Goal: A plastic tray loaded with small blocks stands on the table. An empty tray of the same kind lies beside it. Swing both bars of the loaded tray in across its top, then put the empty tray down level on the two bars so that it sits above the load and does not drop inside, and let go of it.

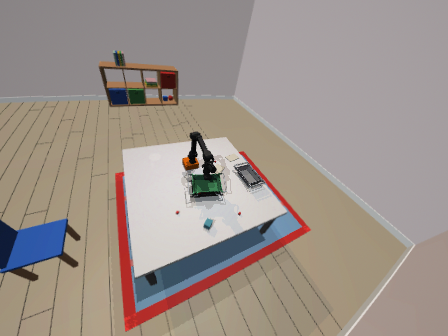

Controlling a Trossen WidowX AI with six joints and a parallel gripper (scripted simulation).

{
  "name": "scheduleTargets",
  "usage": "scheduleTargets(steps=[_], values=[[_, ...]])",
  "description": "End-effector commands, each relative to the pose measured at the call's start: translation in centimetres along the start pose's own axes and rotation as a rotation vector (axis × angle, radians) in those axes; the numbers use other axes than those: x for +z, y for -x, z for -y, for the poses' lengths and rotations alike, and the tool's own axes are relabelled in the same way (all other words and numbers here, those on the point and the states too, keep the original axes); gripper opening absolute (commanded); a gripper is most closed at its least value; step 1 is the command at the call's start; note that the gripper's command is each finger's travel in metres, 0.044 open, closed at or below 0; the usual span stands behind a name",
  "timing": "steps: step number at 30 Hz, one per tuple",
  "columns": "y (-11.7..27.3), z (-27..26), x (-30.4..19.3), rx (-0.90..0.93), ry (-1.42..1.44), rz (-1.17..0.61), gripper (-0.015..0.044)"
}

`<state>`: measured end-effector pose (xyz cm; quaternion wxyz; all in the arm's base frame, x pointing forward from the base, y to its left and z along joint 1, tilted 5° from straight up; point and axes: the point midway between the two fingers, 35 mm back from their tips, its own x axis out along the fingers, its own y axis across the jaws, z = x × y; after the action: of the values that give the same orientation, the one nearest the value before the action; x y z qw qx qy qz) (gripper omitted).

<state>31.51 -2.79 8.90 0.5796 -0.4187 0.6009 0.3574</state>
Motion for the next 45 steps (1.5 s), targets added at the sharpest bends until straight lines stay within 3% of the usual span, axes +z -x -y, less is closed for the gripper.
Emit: scheduleTargets(steps=[1, 45], values=[[-0.4, -0.4, 0.0, 0.02, -0.005, 0.0, 0.0], [-1.1, -0.8, 0.0, 0.02, -0.005, 0.0, 0.0]])
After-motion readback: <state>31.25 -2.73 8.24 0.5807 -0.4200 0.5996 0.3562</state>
